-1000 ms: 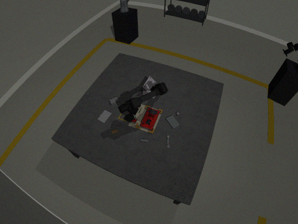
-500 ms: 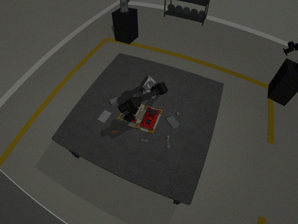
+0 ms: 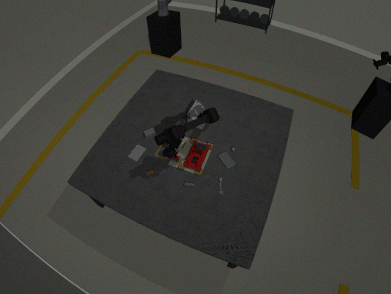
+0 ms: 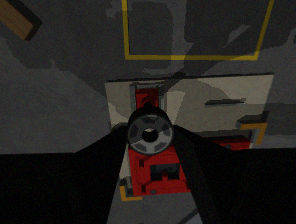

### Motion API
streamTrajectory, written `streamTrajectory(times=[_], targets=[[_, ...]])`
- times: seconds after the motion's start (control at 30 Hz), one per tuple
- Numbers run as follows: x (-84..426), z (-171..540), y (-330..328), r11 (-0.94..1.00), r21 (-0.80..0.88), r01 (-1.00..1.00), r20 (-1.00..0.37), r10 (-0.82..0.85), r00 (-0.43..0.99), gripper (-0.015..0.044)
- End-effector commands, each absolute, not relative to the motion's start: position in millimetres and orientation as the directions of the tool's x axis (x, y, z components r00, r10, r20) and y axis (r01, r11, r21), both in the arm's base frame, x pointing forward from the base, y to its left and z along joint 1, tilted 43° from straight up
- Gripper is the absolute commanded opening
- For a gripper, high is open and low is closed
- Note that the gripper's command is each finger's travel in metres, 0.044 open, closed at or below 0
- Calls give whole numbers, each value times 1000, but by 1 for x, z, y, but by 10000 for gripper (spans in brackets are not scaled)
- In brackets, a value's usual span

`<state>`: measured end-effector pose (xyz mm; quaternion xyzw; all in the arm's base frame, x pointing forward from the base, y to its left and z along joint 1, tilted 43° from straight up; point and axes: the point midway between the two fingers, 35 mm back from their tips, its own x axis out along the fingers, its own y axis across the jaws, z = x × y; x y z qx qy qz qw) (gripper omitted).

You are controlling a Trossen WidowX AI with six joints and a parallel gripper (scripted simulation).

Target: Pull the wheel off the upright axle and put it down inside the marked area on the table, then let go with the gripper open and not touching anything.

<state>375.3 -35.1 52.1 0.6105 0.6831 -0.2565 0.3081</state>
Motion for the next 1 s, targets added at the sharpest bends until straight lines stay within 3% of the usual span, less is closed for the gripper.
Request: streamTrajectory(times=[0.0,0.97], targets=[[376,60,-44,121,29,992,-737,673,-61,0],[322,-9,-130,121,26,992,-741,668,-62,0]])
